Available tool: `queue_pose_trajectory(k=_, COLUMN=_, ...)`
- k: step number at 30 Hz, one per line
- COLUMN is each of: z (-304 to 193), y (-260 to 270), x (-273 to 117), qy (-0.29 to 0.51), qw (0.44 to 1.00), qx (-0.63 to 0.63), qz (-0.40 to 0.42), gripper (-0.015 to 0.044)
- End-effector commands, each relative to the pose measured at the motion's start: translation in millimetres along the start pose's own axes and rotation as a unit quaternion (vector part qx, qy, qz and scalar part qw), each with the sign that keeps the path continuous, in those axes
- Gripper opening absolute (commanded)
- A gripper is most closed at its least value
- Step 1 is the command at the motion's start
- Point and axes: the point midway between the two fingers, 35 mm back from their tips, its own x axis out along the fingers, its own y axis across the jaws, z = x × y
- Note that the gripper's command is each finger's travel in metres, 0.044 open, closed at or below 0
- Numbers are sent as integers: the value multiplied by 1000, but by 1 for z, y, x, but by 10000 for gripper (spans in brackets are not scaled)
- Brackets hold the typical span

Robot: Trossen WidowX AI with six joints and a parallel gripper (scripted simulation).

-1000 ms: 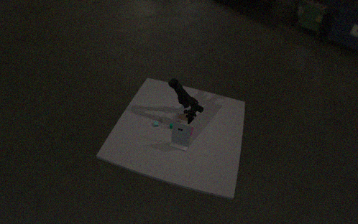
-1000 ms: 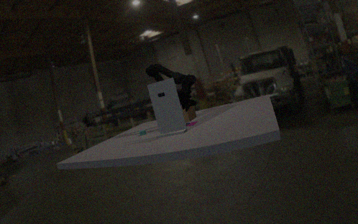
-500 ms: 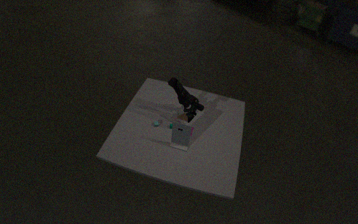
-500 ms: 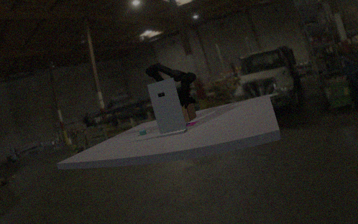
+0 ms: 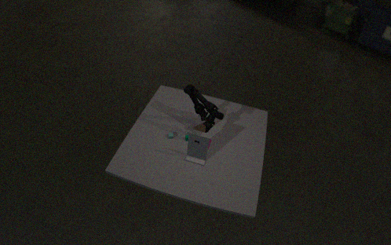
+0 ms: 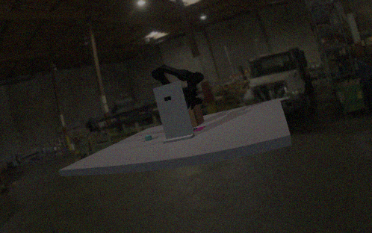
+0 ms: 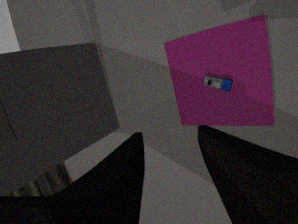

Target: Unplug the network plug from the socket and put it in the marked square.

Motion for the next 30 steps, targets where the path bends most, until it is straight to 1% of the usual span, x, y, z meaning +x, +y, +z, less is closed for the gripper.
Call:
queue_pose_trajectory(k=1, z=-2, y=8, x=-11, qy=3, qw=1000, qx=3, qz=-2, gripper=156)
queue_pose_trajectory(k=22, z=4, y=47, x=-73, qy=3, qw=1000, qx=5, qz=-4, gripper=156)
queue_pose_trajectory(k=26, z=5, y=50, x=-78, qy=2, qw=1000, qx=5, qz=-4, gripper=156)
queue_pose_trajectory(k=30, z=5, y=50, x=-78, qy=2, qw=1000, qx=5, qz=-4, gripper=261)
